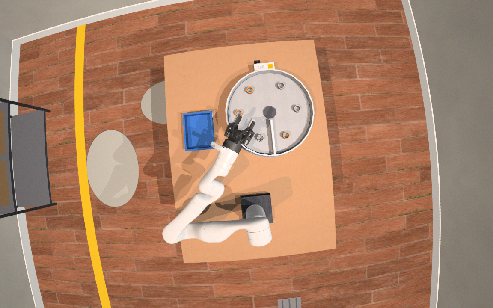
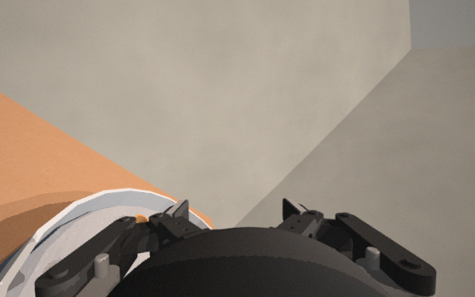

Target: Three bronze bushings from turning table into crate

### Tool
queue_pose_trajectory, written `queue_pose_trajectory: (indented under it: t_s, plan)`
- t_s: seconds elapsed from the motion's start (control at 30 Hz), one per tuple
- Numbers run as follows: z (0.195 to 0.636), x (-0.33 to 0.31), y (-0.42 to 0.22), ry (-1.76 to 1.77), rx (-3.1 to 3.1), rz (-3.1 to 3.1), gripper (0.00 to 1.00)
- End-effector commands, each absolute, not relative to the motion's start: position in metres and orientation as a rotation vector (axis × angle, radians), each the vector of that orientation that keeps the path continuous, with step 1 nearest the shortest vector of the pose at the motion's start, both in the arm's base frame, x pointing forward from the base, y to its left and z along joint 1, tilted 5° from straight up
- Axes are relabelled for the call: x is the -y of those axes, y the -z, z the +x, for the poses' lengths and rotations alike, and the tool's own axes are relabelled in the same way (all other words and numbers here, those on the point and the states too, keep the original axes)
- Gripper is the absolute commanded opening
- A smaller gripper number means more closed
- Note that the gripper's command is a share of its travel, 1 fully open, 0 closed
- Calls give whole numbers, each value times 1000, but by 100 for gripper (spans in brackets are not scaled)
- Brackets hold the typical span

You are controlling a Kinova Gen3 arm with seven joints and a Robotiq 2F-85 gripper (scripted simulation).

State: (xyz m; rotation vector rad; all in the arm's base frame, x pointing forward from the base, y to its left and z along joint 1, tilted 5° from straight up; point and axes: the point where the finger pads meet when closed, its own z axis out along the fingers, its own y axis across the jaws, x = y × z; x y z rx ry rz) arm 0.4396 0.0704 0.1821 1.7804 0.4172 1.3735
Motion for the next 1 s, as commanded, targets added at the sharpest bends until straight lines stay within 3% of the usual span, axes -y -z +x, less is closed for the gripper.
queue_pose_trajectory:
  t_s: [0.0,0.53,0.7,0.97]
  plan:
    - [440,-70,-183,-1375,-416,1780,100]
    - [440,-70,-183,-1375,-416,1780,100]
    - [447,-95,-229,-1375,-416,1780,100]
    - [447,-95,-229,-1375,-416,1780,100]
